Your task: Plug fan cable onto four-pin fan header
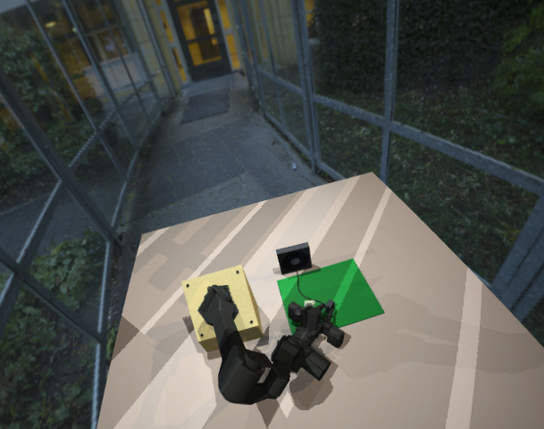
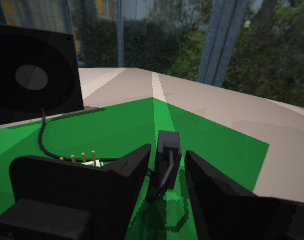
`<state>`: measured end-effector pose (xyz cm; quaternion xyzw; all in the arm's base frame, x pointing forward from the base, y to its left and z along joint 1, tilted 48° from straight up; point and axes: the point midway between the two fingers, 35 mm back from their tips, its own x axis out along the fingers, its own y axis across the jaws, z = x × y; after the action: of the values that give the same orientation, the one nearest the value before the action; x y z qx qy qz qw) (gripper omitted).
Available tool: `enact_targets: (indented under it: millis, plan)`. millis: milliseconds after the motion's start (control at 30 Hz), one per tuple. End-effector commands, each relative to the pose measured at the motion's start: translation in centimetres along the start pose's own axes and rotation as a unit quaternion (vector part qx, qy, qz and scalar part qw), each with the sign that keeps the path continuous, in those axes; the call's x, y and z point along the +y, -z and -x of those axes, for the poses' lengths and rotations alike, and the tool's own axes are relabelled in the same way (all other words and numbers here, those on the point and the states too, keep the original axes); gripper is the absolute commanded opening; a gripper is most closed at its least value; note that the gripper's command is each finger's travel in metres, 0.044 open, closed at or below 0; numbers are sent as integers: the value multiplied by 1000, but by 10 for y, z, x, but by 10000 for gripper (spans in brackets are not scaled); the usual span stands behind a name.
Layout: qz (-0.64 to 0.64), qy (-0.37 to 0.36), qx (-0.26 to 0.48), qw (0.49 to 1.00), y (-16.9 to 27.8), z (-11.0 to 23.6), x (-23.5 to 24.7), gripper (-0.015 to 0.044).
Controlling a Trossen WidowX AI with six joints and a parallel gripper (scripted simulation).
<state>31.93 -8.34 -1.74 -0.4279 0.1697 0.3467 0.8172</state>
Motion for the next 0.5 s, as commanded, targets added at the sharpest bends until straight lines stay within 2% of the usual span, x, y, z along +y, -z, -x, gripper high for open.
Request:
enact_targets:
  millis: [0,267,467]
  plan:
    - [0,0,0,1000,0,0,0,140]
    - [0,0,0,1000,0,1,0,140]
    - [1,-2,2,1000,-4,17,-3,140]
